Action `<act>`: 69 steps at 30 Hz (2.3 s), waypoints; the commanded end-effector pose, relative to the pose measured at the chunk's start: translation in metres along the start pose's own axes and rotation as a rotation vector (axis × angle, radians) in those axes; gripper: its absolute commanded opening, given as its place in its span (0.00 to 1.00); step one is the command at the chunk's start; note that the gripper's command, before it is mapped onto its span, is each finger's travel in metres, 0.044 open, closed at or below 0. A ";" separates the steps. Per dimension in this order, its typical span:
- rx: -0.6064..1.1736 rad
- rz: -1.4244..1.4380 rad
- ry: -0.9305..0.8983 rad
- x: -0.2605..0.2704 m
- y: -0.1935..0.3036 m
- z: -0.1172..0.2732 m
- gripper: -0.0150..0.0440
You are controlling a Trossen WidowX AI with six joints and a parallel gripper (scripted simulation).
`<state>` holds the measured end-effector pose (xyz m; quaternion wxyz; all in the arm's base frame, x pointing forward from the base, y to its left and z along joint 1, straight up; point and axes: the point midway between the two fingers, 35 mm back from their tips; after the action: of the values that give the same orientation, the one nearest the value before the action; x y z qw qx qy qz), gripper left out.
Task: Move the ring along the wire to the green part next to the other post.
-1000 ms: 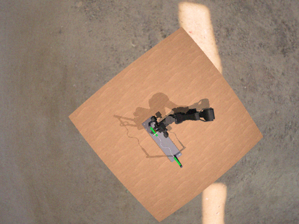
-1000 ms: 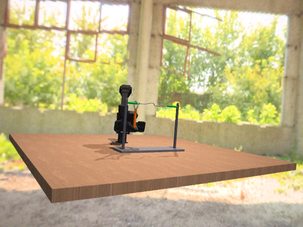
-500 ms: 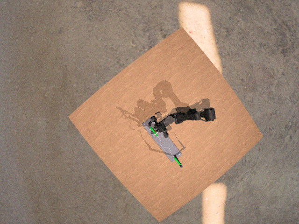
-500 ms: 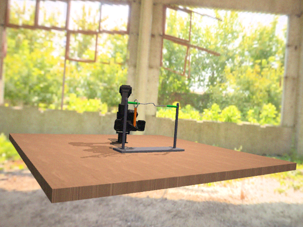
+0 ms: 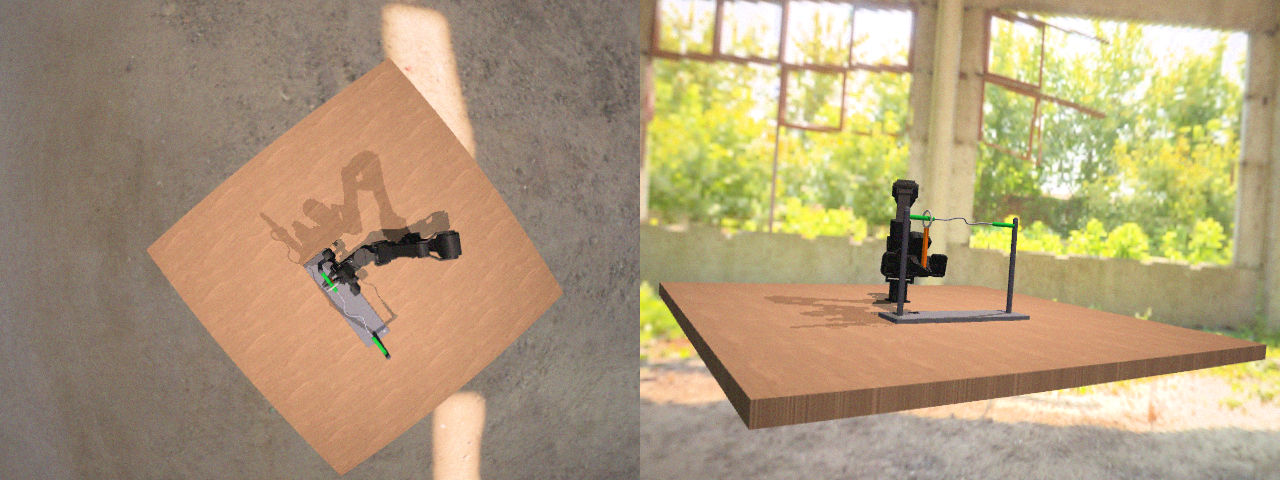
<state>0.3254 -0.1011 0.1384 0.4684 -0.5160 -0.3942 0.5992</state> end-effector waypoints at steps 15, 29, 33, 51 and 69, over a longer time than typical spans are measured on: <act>0.181 -0.006 -0.050 0.010 -0.003 0.023 0.00; 0.416 -0.014 -0.112 0.023 -0.010 0.055 0.00; 0.480 -0.019 -0.127 0.027 -0.014 0.064 0.00; 0.806 -0.122 -0.160 0.053 -0.042 0.103 0.00; 1.105 -0.437 -0.132 0.097 -0.096 0.122 0.00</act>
<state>0.2155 0.0075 0.2152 0.7333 -0.0889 -0.1542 0.6562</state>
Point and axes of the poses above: the point midway between the two fingers, 35 mm back from their tips, its own z axis back along the fingers, its own x axis across the jaws, y = z × x, and after that the axes turned 14 degrees about z, right-handed
